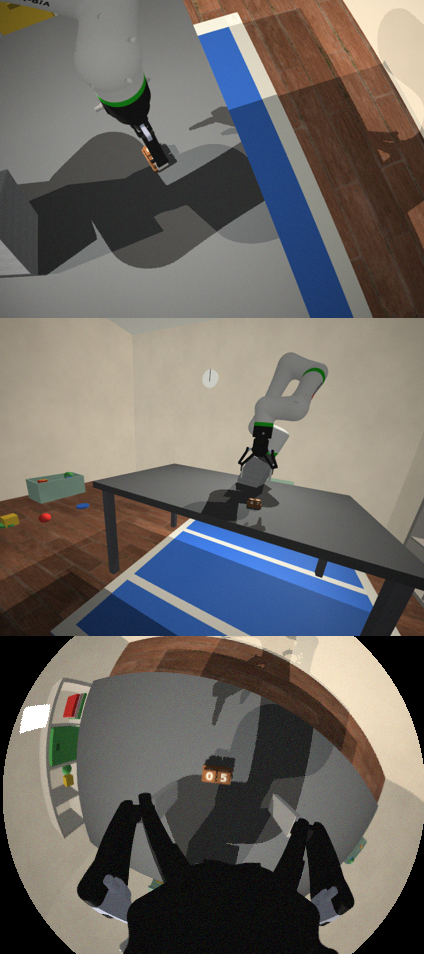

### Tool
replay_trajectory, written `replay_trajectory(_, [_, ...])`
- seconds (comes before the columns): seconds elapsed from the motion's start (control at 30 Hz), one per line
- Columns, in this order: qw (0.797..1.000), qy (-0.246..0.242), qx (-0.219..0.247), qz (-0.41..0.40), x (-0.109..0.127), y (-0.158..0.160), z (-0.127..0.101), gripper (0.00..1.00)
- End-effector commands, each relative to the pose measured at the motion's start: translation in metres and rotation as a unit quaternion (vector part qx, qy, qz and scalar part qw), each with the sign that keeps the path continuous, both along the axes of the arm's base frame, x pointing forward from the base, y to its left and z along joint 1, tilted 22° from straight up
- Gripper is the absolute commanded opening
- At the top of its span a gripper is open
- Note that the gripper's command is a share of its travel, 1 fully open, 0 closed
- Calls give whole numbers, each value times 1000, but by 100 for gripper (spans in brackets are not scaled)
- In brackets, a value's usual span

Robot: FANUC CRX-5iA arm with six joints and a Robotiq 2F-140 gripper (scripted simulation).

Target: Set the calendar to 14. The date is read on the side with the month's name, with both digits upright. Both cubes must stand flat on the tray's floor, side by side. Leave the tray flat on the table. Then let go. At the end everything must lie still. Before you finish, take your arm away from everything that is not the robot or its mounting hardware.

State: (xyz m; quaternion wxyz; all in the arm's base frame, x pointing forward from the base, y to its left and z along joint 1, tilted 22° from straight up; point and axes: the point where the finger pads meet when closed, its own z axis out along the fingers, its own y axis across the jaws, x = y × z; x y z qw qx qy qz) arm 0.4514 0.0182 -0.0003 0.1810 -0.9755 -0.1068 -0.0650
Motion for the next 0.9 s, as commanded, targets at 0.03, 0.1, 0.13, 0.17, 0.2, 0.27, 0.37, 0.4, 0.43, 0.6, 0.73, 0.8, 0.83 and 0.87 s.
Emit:
replay_trajectory(0.03, [1000, 0, 0, 0, 0, 0, 0, 100])
replay_trajectory(0.1, [1000, 0, 0, 0, 0, 0, 0, 100])
replay_trajectory(0.13, [1000, 1, 0, -2, 0, 0, 0, 100])
replay_trajectory(0.17, [1000, 3, 1, -8, 0, 0, 0, 100])
replay_trajectory(0.2, [1000, 7, 2, -17, 0, 0, -1, 100])
replay_trajectory(0.27, [999, 20, 5, -51, 0, 1, -2, 100])
replay_trajectory(0.37, [991, 48, 12, -122, 1, 2, -5, 100])
replay_trajectory(0.4, [989, 55, 13, -138, 1, 2, -6, 100])
replay_trajectory(0.43, [989, 55, 13, -140, 1, 2, -6, 100])
replay_trajectory(0.6, [966, 94, 23, -238, 2, 4, -10, 100])
replay_trajectory(0.73, [947, 118, 29, -298, 2, 5, -13, 100])
replay_trajectory(0.8, [937, 128, 31, -322, 2, 5, -14, 100])
replay_trajectory(0.83, [931, 134, 33, -339, 2, 6, -15, 100])
replay_trajectory(0.87, [924, 140, 34, -354, 2, 6, -15, 100])
